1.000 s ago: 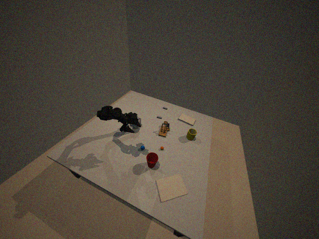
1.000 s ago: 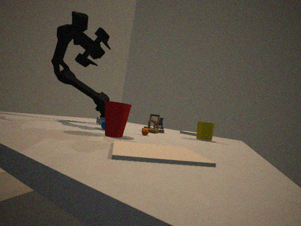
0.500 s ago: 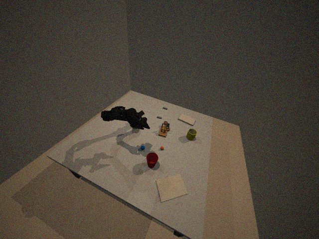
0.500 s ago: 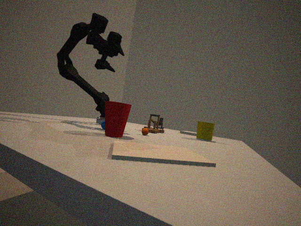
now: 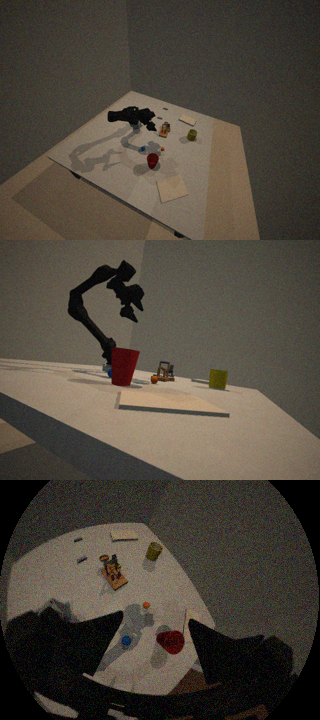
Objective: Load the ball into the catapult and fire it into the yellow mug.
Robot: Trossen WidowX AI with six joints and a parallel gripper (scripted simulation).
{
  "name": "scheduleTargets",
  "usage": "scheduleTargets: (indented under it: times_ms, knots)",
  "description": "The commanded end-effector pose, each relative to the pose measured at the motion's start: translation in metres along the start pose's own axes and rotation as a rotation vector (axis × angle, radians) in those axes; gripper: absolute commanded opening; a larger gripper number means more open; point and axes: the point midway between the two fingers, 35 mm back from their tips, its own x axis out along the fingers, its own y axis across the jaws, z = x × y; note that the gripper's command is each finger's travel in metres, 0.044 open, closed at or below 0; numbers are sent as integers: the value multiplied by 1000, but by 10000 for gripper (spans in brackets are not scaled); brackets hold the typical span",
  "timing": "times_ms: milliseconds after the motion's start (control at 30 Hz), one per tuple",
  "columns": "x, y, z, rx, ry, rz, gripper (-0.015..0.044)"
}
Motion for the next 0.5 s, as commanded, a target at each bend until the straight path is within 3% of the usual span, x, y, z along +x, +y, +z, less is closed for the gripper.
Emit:
scheduleTargets:
  times_ms: [0,467]
  knots:
    - [12,4,9,108,22,33,440]
    - [55,22,39,566,152,114,440]
